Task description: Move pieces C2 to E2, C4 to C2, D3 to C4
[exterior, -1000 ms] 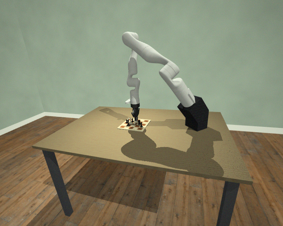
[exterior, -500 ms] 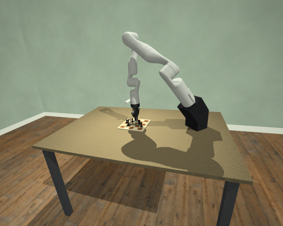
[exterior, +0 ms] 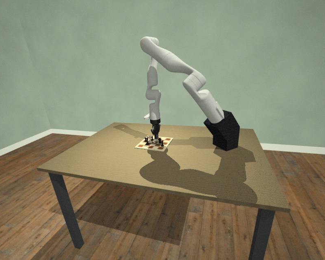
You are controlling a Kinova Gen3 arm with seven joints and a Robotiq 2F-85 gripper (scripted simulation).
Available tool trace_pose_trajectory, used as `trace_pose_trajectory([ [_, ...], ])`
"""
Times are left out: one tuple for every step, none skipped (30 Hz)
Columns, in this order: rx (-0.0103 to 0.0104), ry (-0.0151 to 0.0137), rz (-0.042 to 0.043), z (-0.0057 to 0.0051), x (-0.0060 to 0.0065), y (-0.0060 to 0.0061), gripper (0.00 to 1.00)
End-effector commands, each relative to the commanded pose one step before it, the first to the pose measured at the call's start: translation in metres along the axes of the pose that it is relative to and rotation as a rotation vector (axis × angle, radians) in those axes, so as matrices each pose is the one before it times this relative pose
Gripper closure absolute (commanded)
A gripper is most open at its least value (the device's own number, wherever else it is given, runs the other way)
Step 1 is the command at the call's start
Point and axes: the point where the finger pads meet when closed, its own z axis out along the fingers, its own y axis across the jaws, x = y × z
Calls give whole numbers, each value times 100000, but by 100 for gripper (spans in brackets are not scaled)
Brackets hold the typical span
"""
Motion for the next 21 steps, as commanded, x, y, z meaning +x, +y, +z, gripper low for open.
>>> trace_pose_trajectory([
  [-52, 78, 25, 3, 27, 28, 100],
  [0, 0, 0, 22, 0, 0, 100],
  [0, 0, 0, 25, 0, 0, 100],
  [0, 0, 0, 27, 0, 0, 100],
  [0, 0, 0, 28, 0, 0, 100],
  [0, 0, 0, 29, 0, 0, 100],
  [0, 0, 0, 29, 0, 0, 100],
  [0, 0, 0, 28, 0, 0, 100],
  [0, 0, 0, 0, 0, 0, 100],
  [0, 0, 0, 0, 0, 0, 100],
  [0, 0, 0, 27, 0, 0, 100],
  [0, 0, 0, 25, 0, 0, 100],
  [0, 0, 0, 22, 0, 0, 100],
  [0, 0, 0, 18, 0, 0, 100],
  [0, 0, 0, 15, 0, 0, 100],
  [0, 0, 0, 11, 0, 0, 100],
  [0, 0, 0, 7, 0, 0, 100],
  [0, 0, 0, 4, 0, 0, 100],
  [0, 0, 0, 2, 0, 0, 100],
  [0, 0, 0, 0, 0, 0, 100],
  [0, 0, 0, 0, 0, 0, 100],
])
